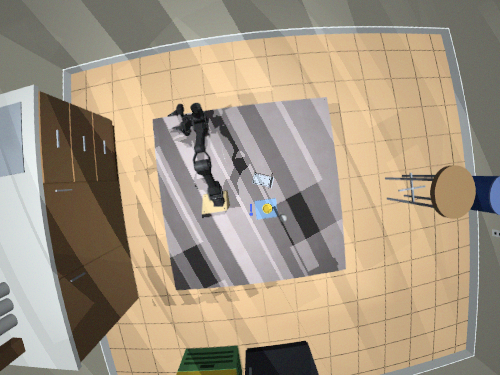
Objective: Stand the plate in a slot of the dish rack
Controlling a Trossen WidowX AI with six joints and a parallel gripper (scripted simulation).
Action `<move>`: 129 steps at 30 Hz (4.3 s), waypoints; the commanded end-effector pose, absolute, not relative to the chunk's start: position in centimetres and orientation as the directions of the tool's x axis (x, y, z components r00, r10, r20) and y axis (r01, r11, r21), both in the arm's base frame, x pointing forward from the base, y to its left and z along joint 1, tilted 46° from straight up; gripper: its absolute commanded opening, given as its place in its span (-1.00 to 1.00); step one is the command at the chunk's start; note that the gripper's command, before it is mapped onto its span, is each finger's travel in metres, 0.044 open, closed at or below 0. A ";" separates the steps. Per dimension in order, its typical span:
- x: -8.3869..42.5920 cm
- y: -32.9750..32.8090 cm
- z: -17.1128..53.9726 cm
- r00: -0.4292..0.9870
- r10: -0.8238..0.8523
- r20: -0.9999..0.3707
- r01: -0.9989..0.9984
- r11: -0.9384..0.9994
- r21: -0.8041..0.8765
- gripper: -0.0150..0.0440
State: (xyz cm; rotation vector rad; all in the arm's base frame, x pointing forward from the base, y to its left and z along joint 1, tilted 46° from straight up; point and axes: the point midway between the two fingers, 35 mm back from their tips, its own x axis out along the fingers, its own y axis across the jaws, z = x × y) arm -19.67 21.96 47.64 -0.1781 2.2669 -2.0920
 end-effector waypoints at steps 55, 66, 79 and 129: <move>13.7 41.6 33.7 -0.430 0.892 -0.142 -0.595 -0.398 -0.698 0.86; 22.6 39.1 28.4 -0.205 0.941 -0.269 -0.747 -0.328 -0.578 0.86; 32.0 33.1 21.0 -0.024 0.896 -0.443 -0.937 -0.175 -0.302 0.86; 36.8 -1.6 -0.3 -0.041 0.653 -0.756 -0.413 0.678 0.608 0.86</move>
